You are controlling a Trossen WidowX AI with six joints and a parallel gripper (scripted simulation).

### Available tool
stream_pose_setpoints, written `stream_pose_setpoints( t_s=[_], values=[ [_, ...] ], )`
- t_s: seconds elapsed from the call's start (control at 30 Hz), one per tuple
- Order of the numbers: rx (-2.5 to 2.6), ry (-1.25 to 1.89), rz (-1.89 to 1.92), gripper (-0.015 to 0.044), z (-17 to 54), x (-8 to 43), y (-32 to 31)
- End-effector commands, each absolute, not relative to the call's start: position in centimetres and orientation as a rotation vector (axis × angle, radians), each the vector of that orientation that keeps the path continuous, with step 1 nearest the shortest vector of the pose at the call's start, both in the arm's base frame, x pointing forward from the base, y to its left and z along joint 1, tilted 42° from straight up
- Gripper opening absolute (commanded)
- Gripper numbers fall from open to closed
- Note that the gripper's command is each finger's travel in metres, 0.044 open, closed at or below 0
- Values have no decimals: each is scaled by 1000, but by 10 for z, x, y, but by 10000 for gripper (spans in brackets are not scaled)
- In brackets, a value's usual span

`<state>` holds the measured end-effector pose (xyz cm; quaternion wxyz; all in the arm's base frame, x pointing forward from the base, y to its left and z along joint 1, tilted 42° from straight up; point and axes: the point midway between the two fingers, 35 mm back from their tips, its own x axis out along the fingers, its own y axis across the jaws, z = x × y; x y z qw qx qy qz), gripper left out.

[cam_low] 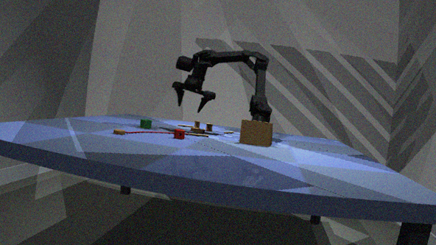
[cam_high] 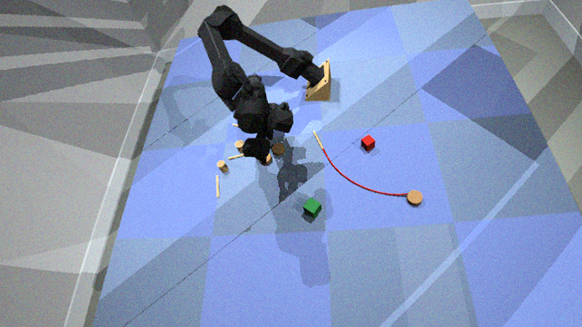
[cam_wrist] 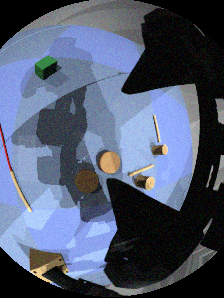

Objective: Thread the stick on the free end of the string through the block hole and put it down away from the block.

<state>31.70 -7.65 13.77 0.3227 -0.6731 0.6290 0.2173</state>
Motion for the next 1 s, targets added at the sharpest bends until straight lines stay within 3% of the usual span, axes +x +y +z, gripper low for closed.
stream_pose_setpoints(
  t_s=[0.0, 0.2, 0.4, 0.83, 0.97],
  values=[
    [-1798, 1614, 741, 440, 96, 328, -29],
    [-1859, 1615, 1023, 440, 17, 317, 48],
    [-1924, 1669, 1260, 440, -58, 273, 108],
    [-1941, 1676, 1283, 440, -65, 268, 112],
    [-1941, 1674, 1282, 335, -65, 268, 113]
  ],
)
